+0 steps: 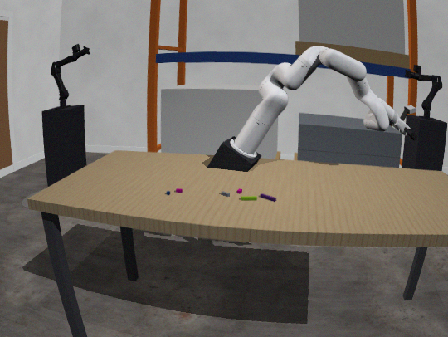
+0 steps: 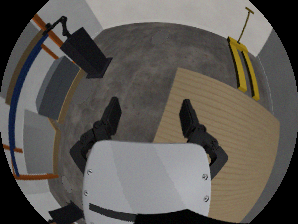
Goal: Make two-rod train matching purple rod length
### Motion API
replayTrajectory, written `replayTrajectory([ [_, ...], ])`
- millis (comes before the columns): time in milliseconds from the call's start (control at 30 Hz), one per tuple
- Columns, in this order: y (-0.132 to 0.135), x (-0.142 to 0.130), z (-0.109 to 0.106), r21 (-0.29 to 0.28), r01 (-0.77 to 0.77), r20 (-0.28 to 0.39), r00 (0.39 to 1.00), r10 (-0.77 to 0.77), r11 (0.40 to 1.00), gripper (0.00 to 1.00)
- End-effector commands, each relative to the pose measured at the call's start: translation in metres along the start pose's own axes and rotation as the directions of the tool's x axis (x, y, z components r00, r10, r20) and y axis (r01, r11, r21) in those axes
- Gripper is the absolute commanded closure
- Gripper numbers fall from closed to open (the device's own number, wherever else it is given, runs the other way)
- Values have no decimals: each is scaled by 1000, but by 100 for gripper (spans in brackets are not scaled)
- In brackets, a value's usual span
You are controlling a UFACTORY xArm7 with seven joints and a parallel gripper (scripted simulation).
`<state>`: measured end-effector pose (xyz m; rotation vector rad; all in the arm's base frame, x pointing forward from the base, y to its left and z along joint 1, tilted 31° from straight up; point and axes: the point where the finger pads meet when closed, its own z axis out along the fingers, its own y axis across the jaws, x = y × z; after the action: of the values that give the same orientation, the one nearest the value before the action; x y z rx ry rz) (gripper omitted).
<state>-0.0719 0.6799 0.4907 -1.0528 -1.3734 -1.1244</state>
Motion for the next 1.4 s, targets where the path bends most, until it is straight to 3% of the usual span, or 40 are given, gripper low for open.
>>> replayTrajectory([
  [0,0,3,0,1,0,-5,1000,0,1000,0],
  [567,1,3,-1,-1,0,-4,1000,0,1000,0],
  [600,7,1,-1,-12,0,1,1000,0,1000,0],
  [667,45,-8,-8,-77,1,33,999,1,997,0],
  [1033,115,-27,-28,-199,2,95,995,17,980,0],
  [1100,115,-27,-28,-199,2,95,995,17,980,0],
  [1133,135,-33,-35,-233,2,112,993,25,972,0],
  [1367,178,-46,-54,-307,2,150,988,47,952,0],
])
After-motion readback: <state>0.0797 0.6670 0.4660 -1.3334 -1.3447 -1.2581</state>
